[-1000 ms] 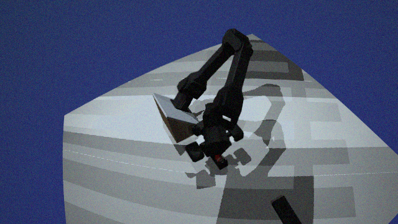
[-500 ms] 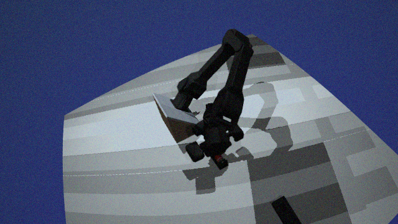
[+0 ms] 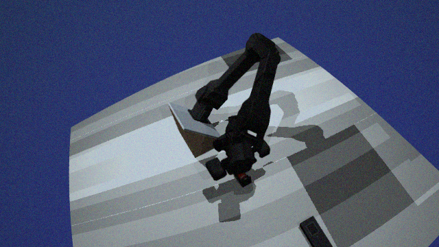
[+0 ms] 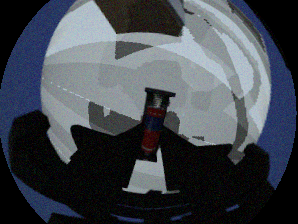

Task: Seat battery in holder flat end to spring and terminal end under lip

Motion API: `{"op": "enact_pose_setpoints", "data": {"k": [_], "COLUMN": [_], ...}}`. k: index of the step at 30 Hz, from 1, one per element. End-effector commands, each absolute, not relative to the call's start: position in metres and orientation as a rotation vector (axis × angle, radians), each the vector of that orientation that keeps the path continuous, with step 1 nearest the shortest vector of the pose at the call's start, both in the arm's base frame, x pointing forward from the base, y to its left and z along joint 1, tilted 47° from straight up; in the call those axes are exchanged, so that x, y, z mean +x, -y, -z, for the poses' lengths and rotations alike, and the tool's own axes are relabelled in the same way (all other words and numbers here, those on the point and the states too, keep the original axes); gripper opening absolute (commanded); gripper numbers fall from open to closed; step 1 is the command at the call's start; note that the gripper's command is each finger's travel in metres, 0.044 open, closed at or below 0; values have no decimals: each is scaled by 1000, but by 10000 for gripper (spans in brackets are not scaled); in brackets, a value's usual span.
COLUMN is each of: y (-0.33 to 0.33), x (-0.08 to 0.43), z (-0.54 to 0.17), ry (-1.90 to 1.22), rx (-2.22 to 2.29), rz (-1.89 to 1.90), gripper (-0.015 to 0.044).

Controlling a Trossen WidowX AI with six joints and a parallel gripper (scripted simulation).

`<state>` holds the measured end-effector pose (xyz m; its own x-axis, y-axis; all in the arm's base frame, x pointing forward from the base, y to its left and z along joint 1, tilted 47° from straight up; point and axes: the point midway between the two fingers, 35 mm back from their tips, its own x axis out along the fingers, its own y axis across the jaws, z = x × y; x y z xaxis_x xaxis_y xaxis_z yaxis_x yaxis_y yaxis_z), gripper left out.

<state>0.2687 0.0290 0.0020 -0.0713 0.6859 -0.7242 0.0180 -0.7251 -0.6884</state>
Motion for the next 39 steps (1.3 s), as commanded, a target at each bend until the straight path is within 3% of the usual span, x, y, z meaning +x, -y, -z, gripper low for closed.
{"op": "enact_pose_setpoints", "data": {"k": [1, 24, 28, 39], "y": [-30, -30, -30, -18], "x": [273, 276, 276, 275], "z": [0, -1, -1, -11], "ry": [753, 748, 748, 751], "rx": [-1725, -1731, -1731, -1736], "rz": [-1852, -1850, -1850, -1850], "gripper": [76, 76, 178, 178]}}
